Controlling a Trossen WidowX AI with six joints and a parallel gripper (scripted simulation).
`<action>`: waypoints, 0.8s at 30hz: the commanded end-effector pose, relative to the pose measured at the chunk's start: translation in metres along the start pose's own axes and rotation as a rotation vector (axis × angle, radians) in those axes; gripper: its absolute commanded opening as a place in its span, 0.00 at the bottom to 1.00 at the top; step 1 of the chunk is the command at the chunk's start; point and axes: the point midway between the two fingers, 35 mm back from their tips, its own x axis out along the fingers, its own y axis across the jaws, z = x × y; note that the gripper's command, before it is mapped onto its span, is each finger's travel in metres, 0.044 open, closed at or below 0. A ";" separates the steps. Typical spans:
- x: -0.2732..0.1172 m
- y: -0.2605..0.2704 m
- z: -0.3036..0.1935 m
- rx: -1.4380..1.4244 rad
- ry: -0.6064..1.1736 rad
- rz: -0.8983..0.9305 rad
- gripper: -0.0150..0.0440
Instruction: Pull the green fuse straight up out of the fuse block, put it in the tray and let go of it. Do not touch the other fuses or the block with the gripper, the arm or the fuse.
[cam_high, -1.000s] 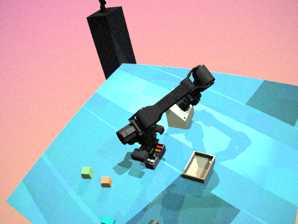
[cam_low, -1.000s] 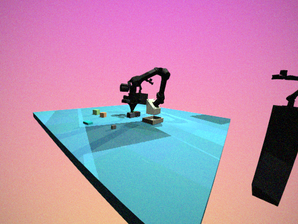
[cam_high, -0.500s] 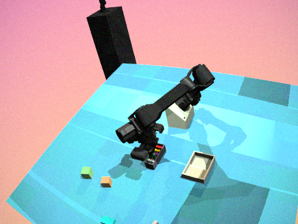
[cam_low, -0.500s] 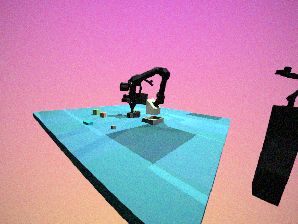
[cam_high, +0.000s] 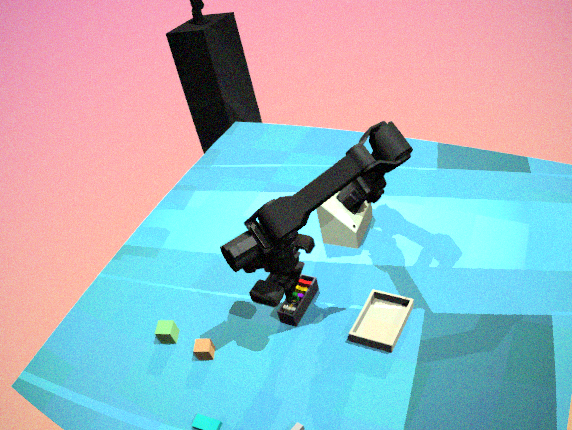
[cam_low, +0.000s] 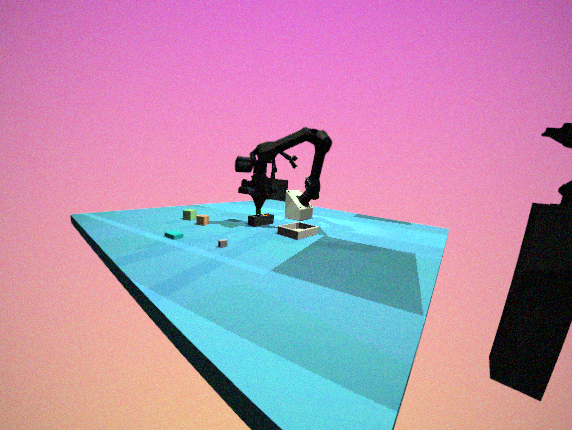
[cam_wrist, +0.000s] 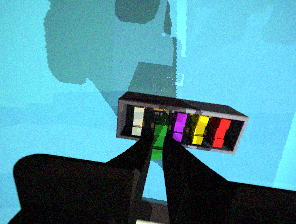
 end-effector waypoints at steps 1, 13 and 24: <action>-0.003 0.000 0.000 -0.004 -0.005 -0.002 0.25; -0.012 0.000 0.000 -0.004 -0.004 -0.002 0.25; -0.029 0.000 0.000 -0.003 -0.005 -0.003 0.25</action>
